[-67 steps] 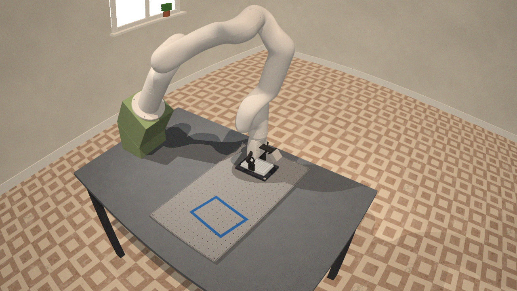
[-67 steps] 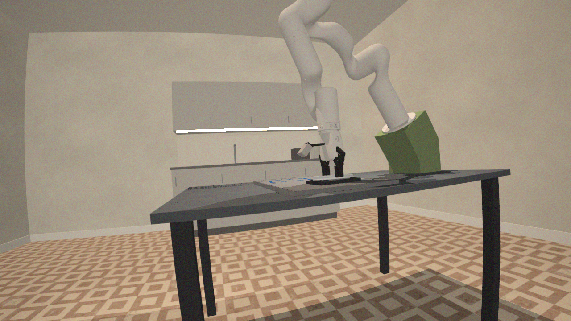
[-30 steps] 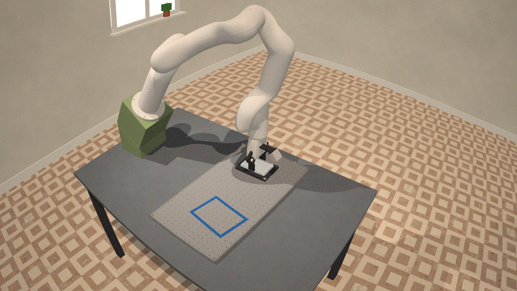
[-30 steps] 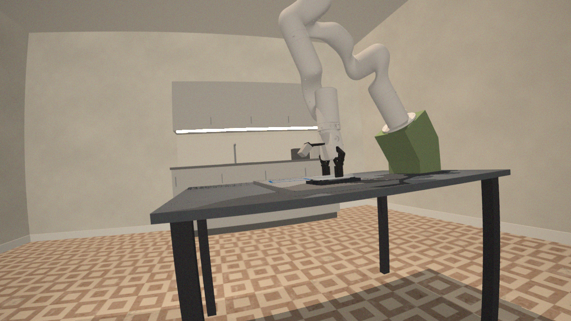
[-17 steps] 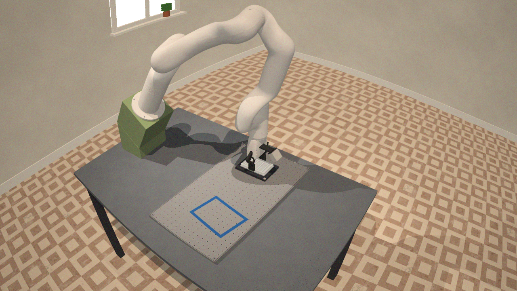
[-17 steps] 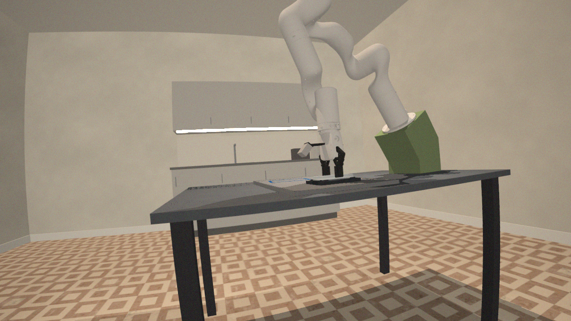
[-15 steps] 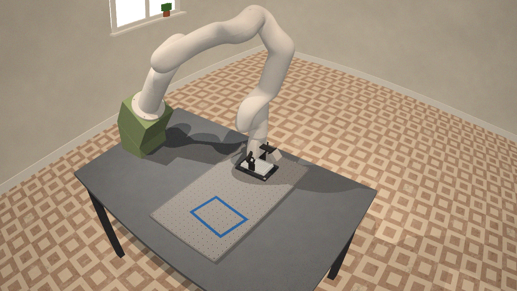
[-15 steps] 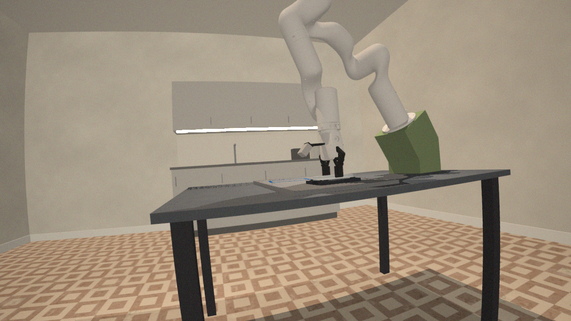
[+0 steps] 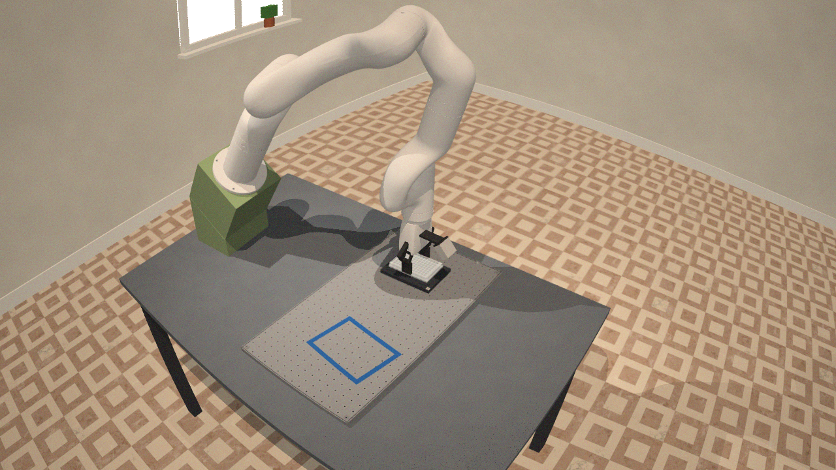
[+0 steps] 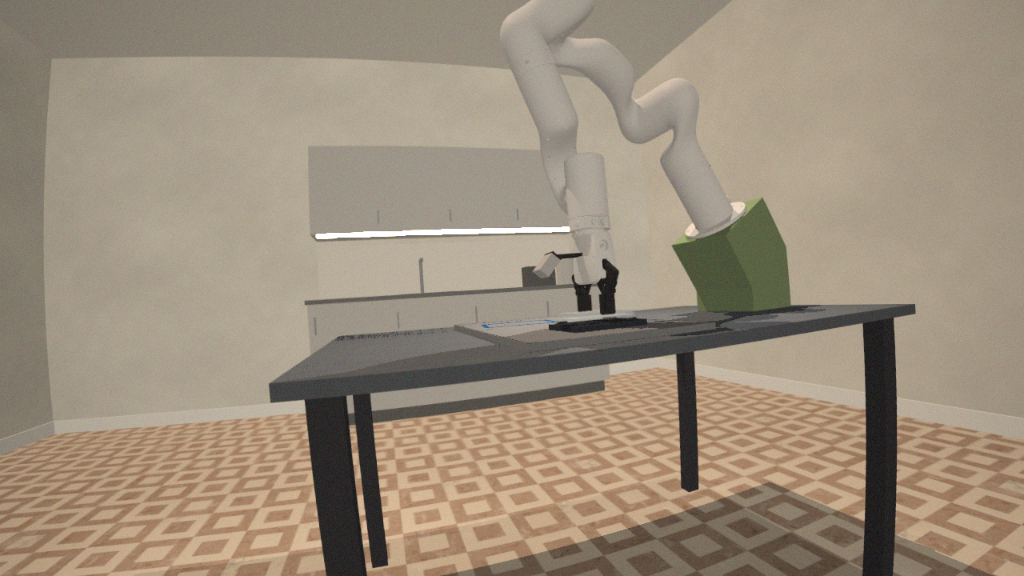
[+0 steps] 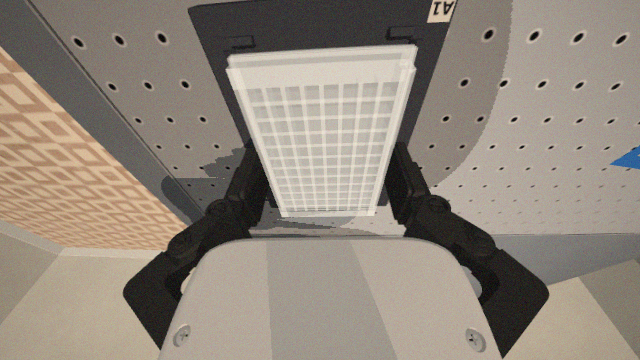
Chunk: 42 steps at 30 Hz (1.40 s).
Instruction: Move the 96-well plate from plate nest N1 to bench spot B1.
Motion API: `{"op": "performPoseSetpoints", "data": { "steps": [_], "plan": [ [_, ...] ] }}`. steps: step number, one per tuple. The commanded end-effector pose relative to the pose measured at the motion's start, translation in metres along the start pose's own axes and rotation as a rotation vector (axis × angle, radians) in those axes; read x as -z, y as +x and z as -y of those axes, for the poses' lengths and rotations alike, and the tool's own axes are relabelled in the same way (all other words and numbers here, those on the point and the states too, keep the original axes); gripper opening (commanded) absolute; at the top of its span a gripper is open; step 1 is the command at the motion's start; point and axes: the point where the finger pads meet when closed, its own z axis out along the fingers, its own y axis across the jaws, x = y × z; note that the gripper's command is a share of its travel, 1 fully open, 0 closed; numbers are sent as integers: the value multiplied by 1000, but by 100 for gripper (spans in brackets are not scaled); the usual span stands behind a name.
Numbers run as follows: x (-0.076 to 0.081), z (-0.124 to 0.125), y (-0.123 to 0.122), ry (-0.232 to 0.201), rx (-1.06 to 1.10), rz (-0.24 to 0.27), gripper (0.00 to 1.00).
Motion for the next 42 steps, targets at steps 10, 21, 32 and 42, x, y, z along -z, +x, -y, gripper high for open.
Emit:
{"op": "performPoseSetpoints", "data": {
  "steps": [10,21,32,42],
  "plan": [
    [8,0,0,0,0,-1,0],
    [13,0,0,0,0,-1,0],
    [25,0,0,0,0,-1,0],
    [38,0,0,0,0,-1,0]
  ]
}}
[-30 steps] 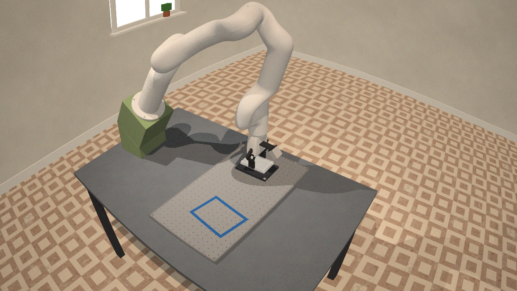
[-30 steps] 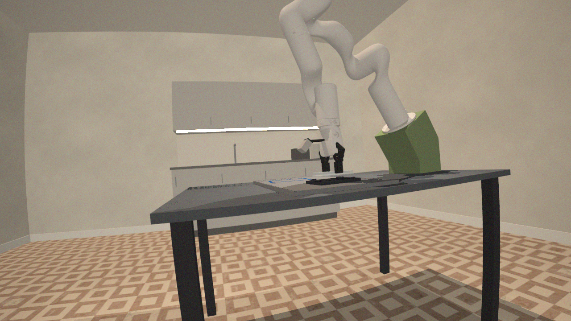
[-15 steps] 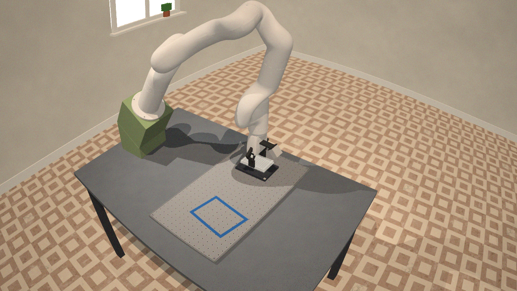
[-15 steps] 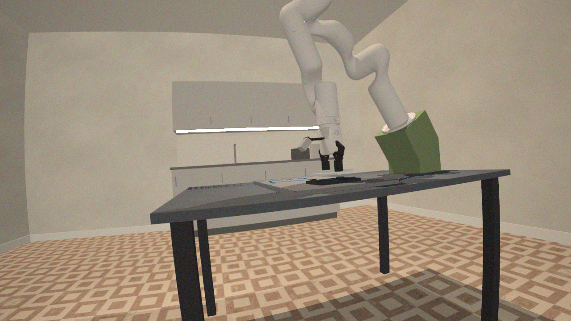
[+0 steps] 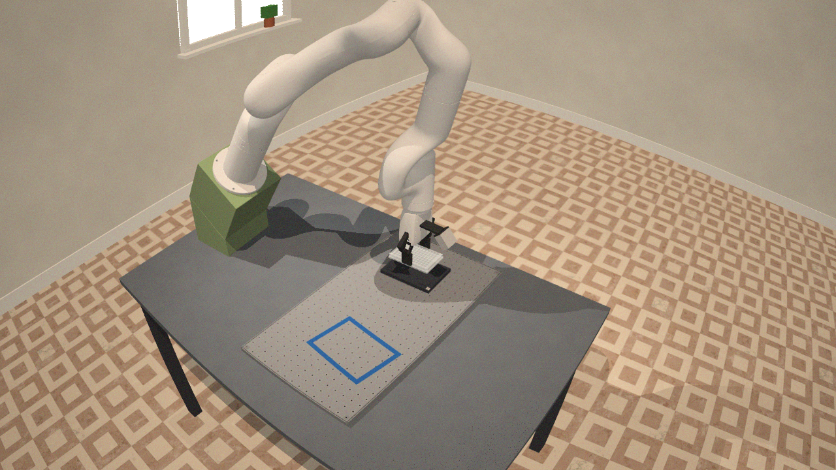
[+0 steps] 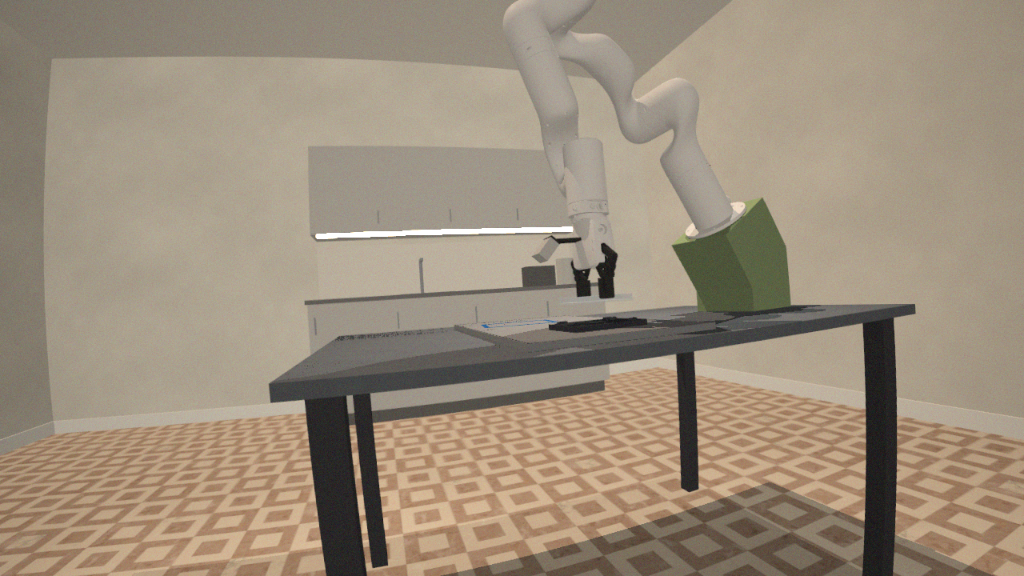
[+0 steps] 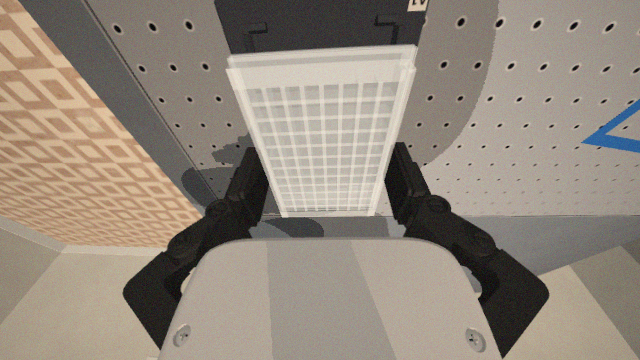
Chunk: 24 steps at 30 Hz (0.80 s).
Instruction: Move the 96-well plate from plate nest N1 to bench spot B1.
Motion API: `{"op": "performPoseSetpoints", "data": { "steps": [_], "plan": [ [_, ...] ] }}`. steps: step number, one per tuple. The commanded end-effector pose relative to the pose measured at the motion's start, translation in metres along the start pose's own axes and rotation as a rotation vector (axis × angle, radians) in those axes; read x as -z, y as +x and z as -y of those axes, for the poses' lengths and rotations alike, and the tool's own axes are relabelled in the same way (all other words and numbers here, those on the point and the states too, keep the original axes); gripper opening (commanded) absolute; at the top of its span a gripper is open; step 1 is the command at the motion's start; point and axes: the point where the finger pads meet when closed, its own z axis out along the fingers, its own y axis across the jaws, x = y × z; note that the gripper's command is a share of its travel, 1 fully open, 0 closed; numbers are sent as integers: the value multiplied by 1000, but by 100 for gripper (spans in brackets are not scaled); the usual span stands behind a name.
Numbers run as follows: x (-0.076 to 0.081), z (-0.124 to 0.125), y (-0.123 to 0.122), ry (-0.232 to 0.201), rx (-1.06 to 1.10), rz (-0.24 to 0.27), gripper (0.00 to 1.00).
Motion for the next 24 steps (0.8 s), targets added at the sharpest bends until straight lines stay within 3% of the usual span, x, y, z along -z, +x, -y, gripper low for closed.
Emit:
{"op": "performPoseSetpoints", "data": {
  "steps": [1,24],
  "plan": [
    [9,0,1,0,0,-1,0],
    [42,0,1,0,0,-1,0]
  ]
}}
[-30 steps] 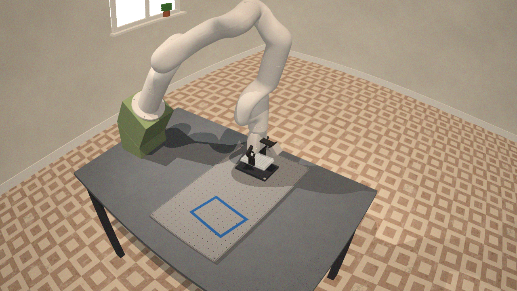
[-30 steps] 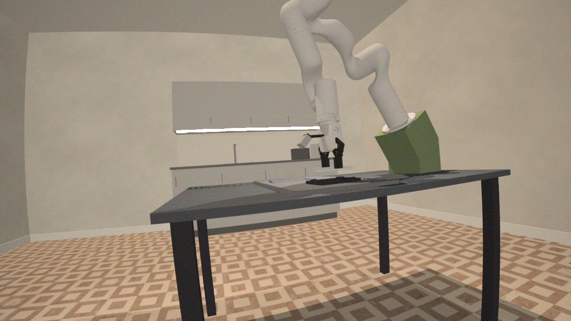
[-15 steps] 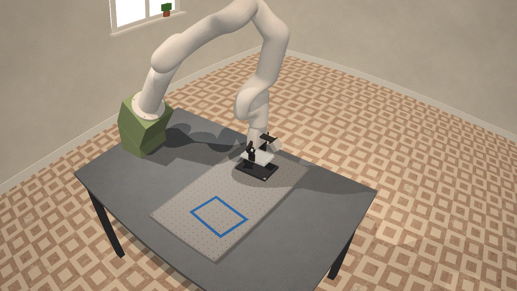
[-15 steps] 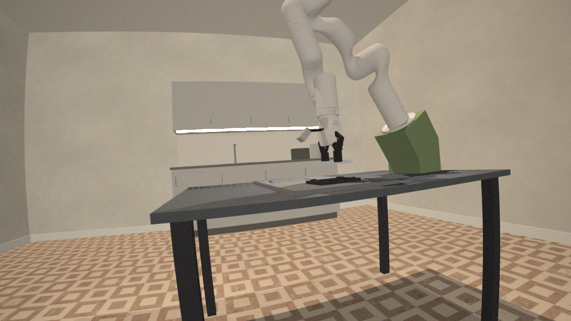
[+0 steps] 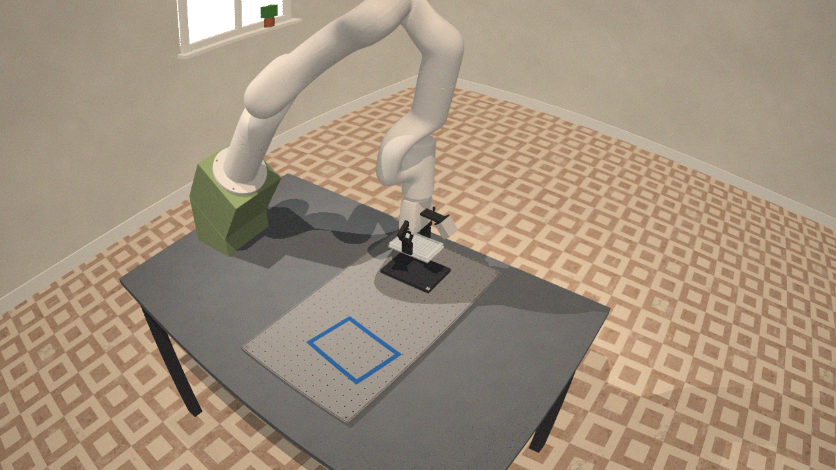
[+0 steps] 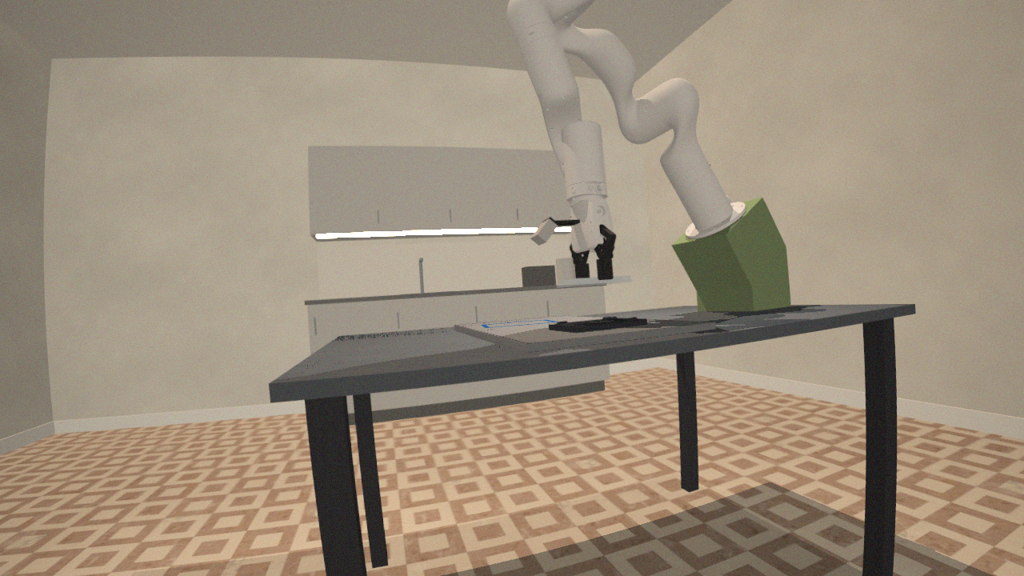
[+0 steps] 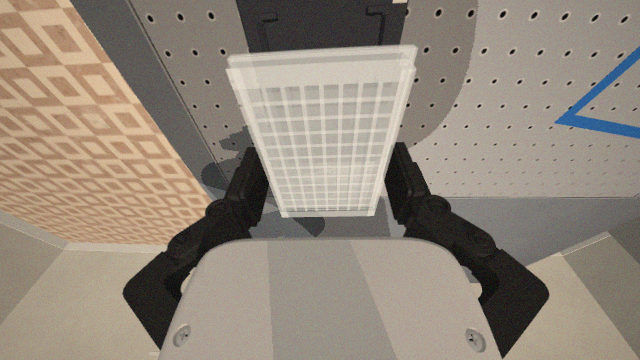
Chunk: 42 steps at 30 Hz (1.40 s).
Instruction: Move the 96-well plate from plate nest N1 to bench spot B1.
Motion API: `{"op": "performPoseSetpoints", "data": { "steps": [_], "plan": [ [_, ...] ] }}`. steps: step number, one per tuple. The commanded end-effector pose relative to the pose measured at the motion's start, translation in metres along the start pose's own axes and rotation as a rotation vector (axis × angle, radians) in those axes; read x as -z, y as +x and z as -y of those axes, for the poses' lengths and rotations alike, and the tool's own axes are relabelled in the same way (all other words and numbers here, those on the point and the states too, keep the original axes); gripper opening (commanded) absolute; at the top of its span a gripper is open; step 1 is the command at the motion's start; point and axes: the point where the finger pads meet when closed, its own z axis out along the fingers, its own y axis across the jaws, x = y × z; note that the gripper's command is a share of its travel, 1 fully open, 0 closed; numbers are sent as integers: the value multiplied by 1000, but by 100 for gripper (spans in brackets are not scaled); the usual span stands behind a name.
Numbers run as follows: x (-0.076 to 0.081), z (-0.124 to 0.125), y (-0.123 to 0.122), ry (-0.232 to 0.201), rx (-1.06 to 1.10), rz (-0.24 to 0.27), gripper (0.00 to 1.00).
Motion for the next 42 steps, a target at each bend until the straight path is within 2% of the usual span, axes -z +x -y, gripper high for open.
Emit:
{"op": "performPoseSetpoints", "data": {
  "steps": [1,13,18,21,42],
  "plan": [
    [6,0,1,-1,0,0,0],
    [6,0,1,-1,0,0,0],
    [6,-16,3,-1,-167,0,0],
    [6,-20,3,-1,-189,0,0],
    [3,-82,11,-2,-188,0,0]
  ]
}}
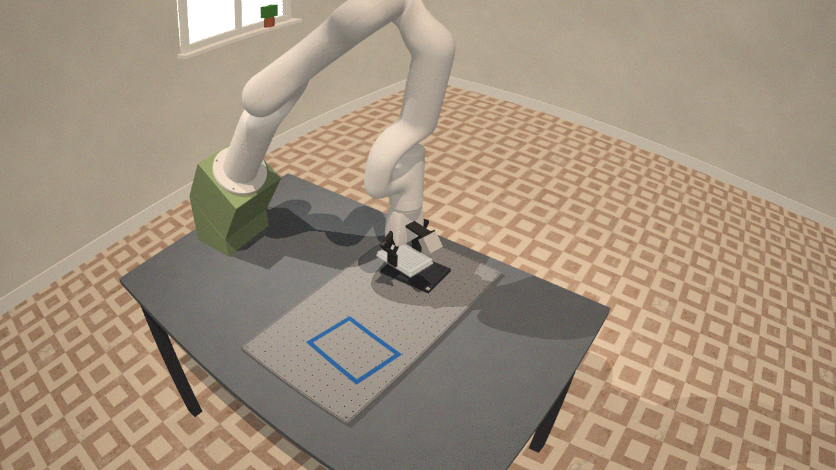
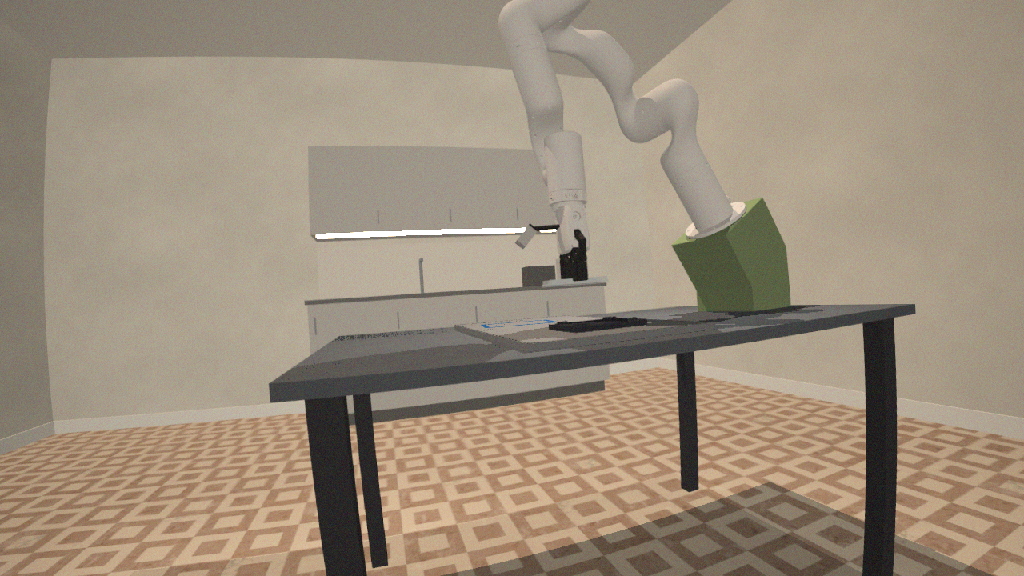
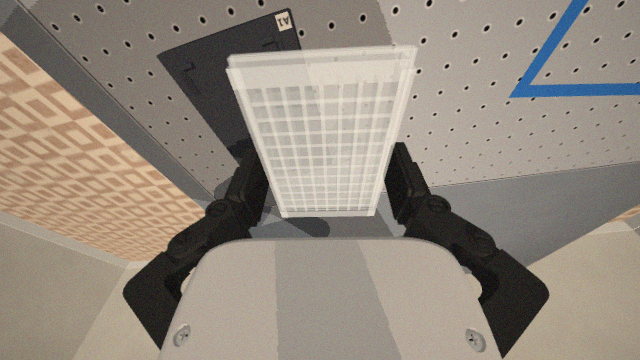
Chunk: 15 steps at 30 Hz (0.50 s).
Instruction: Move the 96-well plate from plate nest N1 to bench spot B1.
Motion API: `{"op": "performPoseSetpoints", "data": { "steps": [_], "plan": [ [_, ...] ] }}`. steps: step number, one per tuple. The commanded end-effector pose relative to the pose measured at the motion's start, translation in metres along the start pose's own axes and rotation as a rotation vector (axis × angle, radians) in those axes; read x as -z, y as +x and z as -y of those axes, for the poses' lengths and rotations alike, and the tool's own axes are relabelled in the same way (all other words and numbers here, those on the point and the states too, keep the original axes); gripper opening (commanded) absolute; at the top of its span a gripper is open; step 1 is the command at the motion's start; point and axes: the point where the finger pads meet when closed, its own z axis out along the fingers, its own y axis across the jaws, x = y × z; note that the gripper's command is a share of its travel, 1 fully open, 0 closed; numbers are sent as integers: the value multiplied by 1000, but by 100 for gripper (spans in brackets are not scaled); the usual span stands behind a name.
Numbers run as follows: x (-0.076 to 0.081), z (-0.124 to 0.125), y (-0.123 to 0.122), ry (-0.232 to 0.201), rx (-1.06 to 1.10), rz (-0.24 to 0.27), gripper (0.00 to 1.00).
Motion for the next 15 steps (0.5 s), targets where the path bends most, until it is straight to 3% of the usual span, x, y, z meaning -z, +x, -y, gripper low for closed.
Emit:
{"op": "performPoseSetpoints", "data": {
  "steps": [1,15],
  "plan": [
    [-1,-15,6,12,-1,-4,0],
    [-2,-54,18,12,-1,-4,0]
  ]
}}
